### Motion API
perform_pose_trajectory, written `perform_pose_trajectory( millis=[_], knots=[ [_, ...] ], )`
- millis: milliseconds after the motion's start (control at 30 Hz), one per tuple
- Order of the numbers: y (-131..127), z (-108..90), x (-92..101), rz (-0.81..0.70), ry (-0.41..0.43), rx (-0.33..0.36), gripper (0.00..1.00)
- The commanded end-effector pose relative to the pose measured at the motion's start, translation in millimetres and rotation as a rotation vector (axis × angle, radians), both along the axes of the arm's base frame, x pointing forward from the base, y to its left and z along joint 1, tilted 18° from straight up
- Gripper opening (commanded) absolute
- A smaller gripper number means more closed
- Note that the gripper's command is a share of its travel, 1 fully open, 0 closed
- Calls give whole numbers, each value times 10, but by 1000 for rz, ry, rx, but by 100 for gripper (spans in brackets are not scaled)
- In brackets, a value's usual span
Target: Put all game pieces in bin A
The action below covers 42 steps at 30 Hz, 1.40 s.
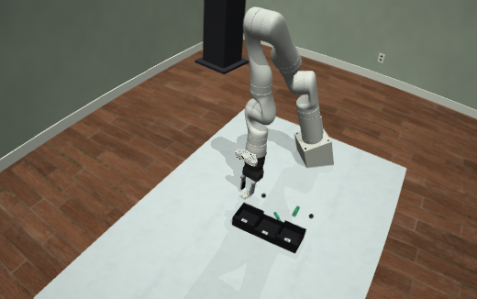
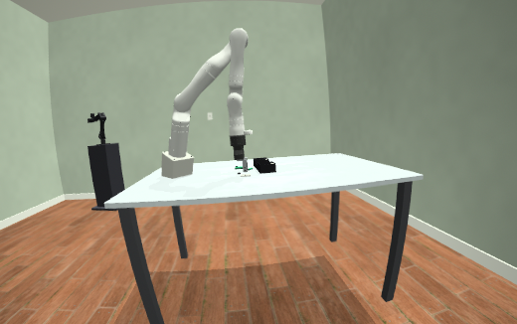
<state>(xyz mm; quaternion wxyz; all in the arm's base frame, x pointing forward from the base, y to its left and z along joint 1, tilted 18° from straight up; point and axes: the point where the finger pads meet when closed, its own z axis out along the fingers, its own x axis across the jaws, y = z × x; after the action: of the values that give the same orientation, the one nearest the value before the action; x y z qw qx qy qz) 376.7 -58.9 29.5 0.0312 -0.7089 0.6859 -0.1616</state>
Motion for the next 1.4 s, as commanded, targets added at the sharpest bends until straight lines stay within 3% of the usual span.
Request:
perform_pose_trajectory(
  millis=[0, 767, 1367],
  knots=[
    [-126, -90, -58, -24, 18, -6, 79],
    [-41, -90, 6, -24, 18, -6, 79],
    [-71, -205, 27, -24, 18, -6, 79]
  ],
)
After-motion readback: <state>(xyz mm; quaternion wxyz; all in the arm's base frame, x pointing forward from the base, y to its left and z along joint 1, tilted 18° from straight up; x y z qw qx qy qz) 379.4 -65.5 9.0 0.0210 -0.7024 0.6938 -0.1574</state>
